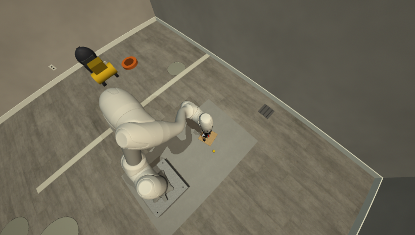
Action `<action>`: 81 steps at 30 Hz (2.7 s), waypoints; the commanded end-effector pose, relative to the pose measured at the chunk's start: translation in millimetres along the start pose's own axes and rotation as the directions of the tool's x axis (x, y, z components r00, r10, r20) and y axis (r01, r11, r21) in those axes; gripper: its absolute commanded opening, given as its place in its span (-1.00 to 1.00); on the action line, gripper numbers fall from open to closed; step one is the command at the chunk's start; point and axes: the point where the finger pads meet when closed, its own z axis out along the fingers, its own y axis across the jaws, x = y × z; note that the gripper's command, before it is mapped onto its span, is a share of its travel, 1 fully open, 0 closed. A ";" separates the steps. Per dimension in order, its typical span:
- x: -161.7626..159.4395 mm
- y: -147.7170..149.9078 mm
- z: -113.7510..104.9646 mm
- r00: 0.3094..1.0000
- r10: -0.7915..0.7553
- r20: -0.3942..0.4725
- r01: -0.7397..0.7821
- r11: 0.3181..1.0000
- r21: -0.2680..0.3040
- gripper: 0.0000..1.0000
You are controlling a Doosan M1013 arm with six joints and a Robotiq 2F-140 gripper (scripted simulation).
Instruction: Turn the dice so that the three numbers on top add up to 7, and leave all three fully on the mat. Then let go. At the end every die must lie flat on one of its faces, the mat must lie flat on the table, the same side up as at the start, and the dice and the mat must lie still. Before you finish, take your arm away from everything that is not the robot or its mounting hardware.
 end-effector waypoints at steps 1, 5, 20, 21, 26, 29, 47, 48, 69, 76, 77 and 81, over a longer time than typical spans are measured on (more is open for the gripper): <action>0.1 0.0 -0.1 1.000 0.000 0.000 0.000 1.000 0.000 -0.81; 0.1 0.0 -0.1 1.000 0.000 0.000 0.000 1.000 0.000 -0.81; 0.1 0.0 -0.1 1.000 0.000 0.000 0.000 1.000 0.000 -0.81; 0.1 0.0 -0.1 1.000 0.000 0.000 0.000 1.000 0.000 -0.81; 0.1 0.0 -0.1 1.000 0.000 0.000 0.000 1.000 0.000 -0.76; 0.1 0.0 -0.1 1.000 0.000 0.000 0.000 1.000 0.000 -0.72; 0.1 0.0 -0.1 1.000 0.000 0.000 0.000 1.000 0.000 -0.57; 0.1 0.0 -0.1 1.000 0.000 0.000 0.000 1.000 0.000 -0.57; 0.0 0.0 -54.5 1.000 0.000 0.000 0.000 1.000 0.000 -0.57; 0.0 0.0 -84.4 1.000 0.000 0.000 0.000 1.000 0.000 -0.57; 0.0 0.0 -86.6 1.000 0.000 0.000 0.000 1.000 0.000 -0.57; 0.0 0.0 -90.1 1.000 0.000 0.000 0.000 1.000 0.000 -0.57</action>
